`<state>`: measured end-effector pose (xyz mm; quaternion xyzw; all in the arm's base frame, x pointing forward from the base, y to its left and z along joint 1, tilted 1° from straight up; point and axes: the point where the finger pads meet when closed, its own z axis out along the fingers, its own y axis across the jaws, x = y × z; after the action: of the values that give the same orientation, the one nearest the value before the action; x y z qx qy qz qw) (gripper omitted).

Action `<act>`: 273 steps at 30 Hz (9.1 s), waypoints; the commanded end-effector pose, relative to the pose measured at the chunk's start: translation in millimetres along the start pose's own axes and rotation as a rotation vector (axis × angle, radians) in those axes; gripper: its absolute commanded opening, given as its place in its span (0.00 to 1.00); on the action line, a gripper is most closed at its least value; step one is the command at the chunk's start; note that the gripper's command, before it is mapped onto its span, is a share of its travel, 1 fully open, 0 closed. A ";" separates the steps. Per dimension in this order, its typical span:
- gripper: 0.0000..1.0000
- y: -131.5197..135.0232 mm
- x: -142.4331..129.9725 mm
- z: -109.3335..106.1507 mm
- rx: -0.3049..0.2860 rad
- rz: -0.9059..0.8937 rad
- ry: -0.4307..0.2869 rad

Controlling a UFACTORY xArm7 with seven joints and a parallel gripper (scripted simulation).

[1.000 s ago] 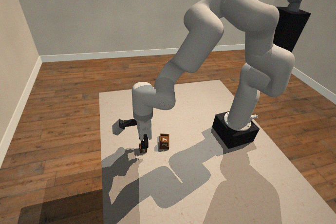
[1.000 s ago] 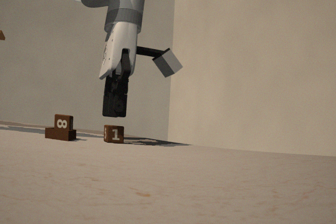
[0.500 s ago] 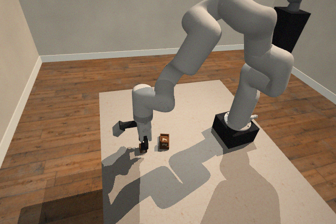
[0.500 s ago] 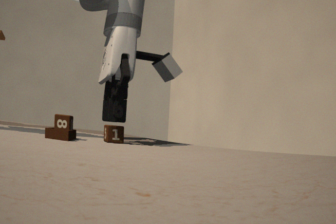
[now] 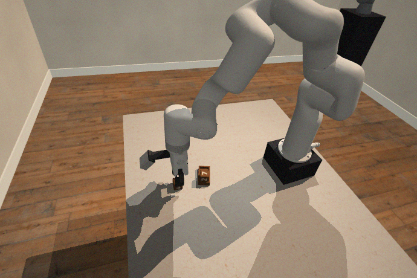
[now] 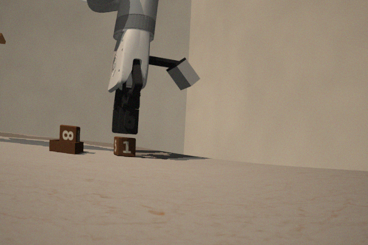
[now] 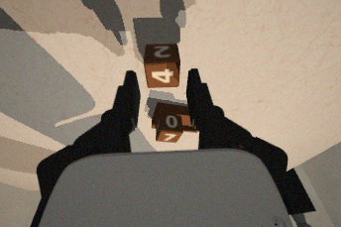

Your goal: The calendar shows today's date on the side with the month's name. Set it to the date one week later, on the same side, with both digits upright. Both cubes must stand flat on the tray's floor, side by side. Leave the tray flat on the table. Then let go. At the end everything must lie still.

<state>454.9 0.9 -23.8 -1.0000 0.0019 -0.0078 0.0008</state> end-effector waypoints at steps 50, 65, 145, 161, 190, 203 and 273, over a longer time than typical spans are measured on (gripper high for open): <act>0.49 0.0 3.3 -1.3 0.000 0.000 0.004; 0.49 0.0 3.3 -1.3 0.000 0.000 0.004; 0.29 0.0 3.5 26.9 0.000 0.000 0.004; 0.29 0.0 3.5 26.9 0.000 0.000 0.004; 0.29 0.0 3.2 -29.5 0.000 0.000 0.004; 0.29 0.0 3.1 -73.1 0.000 0.000 0.004; 0.29 -52.7 -39.1 -72.0 0.012 -1.587 0.006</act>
<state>415.5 51.1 46.3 -0.7325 -0.6808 -0.0024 -0.0040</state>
